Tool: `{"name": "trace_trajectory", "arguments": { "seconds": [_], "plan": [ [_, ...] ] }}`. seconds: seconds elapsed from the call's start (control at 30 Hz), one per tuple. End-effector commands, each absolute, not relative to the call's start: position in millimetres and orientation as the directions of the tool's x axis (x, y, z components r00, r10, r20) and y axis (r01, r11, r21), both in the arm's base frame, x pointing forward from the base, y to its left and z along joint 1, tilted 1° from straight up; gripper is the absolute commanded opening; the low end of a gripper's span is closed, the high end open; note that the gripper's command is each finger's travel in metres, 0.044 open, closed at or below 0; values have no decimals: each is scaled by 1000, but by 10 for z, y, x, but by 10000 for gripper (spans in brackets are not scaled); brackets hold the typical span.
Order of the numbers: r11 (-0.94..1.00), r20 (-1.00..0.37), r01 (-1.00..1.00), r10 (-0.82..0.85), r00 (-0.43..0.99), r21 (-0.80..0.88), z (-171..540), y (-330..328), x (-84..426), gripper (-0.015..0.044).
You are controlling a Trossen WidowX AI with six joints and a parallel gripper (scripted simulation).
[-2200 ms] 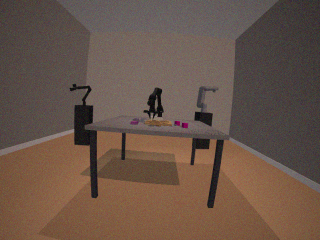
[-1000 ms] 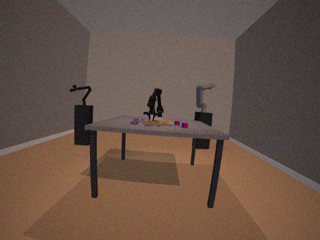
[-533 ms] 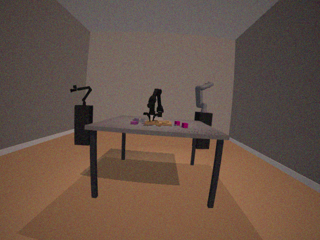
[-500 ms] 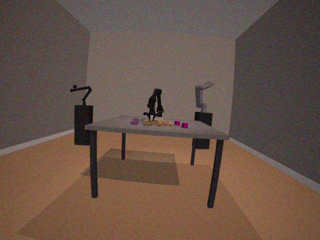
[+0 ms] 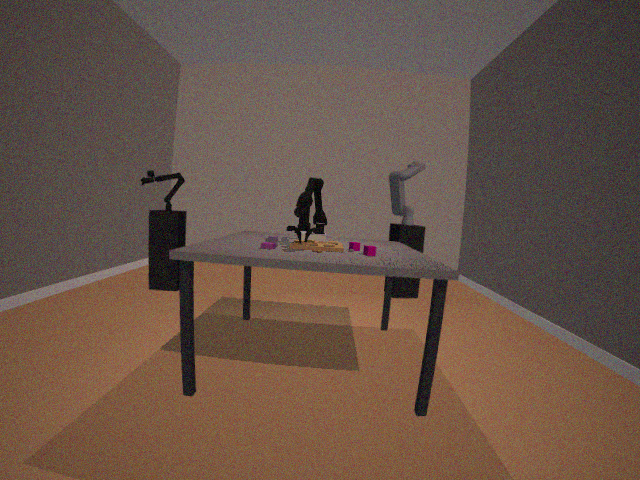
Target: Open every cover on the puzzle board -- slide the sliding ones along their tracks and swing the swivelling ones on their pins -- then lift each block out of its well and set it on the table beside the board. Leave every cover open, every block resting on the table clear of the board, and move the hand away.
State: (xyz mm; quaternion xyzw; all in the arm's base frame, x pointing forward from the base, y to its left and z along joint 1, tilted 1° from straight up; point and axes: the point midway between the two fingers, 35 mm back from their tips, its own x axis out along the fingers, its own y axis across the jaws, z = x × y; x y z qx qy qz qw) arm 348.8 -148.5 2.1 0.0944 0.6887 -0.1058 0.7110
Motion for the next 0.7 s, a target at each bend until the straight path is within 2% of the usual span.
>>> {"name": "trace_trajectory", "arguments": {
  "seconds": [0.0,0.67],
  "plan": [
    [960,-999,281,-20,29,-12,22,-1485,3489,90],
    [959,-999,282,-20,26,-12,208,-1486,3489,80]
  ]
}}
